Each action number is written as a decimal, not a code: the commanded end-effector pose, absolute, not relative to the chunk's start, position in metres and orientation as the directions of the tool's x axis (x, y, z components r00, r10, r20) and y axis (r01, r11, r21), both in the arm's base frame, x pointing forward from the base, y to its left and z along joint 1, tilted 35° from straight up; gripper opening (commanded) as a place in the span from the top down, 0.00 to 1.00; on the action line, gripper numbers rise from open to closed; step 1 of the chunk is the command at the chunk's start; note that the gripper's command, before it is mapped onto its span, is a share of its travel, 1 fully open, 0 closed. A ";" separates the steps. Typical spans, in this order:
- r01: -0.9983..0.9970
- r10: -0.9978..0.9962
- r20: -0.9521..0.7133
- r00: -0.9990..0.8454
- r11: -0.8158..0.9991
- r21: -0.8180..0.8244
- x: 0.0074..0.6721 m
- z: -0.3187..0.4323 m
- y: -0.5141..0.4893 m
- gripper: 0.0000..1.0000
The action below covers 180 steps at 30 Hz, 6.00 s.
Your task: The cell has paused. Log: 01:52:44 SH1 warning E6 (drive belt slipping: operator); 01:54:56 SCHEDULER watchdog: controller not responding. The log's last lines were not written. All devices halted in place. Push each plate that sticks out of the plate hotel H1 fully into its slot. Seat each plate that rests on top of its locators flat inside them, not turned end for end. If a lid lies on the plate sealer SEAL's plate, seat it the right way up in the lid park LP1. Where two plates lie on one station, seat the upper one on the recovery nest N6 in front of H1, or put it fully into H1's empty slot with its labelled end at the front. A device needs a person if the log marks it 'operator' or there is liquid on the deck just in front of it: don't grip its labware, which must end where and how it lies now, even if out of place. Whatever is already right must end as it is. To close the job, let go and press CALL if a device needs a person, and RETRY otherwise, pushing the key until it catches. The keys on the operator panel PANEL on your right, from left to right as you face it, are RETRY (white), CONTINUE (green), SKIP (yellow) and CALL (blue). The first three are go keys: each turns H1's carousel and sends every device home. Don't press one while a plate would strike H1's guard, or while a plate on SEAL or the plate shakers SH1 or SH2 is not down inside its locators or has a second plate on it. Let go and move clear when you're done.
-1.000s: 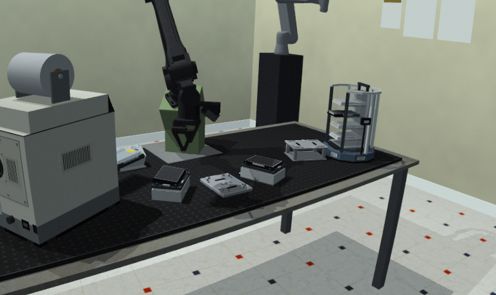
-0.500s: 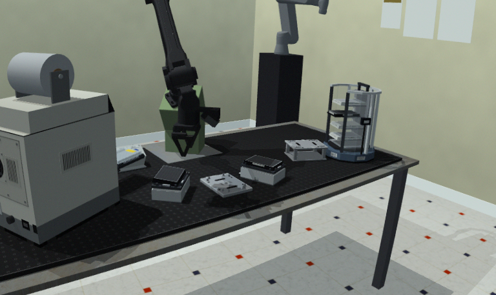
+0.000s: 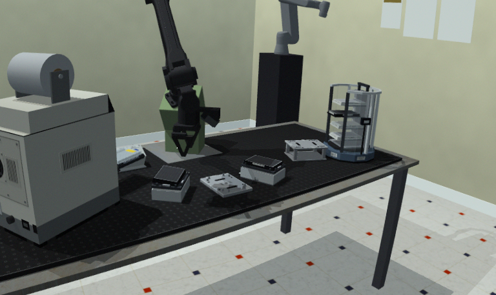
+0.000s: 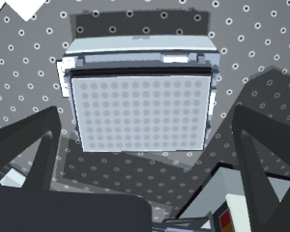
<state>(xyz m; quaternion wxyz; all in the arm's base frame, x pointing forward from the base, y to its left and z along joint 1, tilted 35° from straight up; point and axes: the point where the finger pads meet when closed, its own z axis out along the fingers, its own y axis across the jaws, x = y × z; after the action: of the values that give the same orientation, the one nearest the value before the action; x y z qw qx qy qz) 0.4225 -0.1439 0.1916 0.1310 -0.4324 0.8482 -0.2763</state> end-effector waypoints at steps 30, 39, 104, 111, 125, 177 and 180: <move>-0.659 -0.810 0.016 -0.586 0.464 -0.592 0.430 0.194 -0.146 0.00; -0.670 -0.819 0.023 -0.573 0.452 -0.589 0.419 0.203 -0.136 0.00; -0.058 -0.232 -0.379 -0.896 0.907 -0.417 0.396 0.229 -0.032 0.00; 0.020 -0.154 -0.419 -0.895 0.923 -0.383 0.401 0.225 -0.010 0.00; 0.033 -0.151 -0.452 -0.879 0.927 -0.375 0.417 0.229 0.031 0.00; -0.344 -0.518 -0.230 -0.824 0.779 -0.524 0.391 0.146 0.164 0.00; -0.334 -0.515 -0.254 -0.819 0.786 -0.520 0.396 0.151 0.178 0.00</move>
<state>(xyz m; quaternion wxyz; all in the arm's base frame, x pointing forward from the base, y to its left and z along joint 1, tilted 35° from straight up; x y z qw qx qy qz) 0.3915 0.1606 0.1518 0.1914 -0.2368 0.9228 -0.2363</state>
